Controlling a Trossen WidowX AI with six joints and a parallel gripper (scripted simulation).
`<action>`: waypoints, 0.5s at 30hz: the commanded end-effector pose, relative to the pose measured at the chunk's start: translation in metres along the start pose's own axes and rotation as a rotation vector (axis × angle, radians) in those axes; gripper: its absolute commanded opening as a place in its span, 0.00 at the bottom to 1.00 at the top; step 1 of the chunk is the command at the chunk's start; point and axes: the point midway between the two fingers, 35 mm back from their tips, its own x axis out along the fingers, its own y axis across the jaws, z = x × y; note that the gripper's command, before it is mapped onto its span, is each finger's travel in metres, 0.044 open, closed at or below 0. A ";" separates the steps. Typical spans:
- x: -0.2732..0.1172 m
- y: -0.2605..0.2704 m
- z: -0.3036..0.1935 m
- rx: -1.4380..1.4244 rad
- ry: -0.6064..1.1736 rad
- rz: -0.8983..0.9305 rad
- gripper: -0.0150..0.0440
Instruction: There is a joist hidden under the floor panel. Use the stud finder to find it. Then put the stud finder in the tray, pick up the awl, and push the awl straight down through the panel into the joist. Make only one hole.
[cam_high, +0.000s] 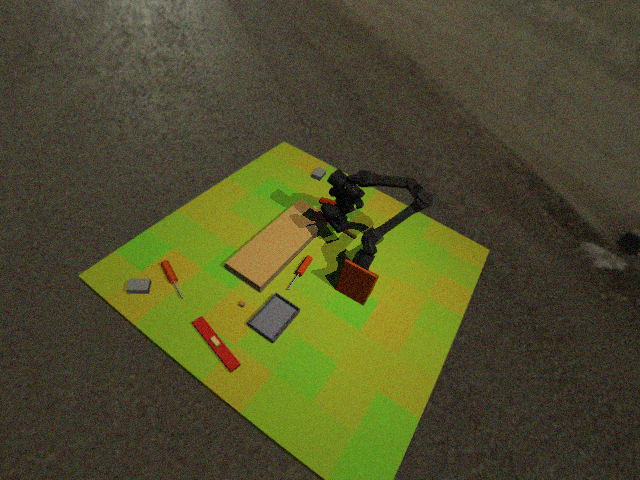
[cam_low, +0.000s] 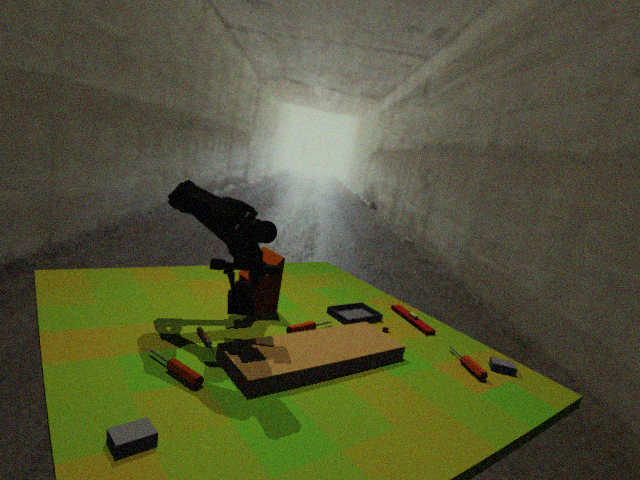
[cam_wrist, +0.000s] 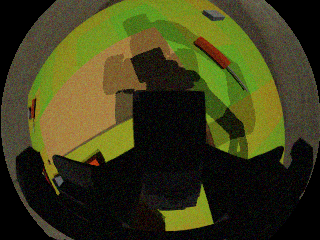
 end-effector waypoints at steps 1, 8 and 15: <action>0.000 0.004 0.016 -0.046 0.004 0.017 0.25; 0.003 0.012 0.050 -0.141 0.007 0.045 0.25; 0.009 0.019 0.084 -0.236 0.002 0.073 0.25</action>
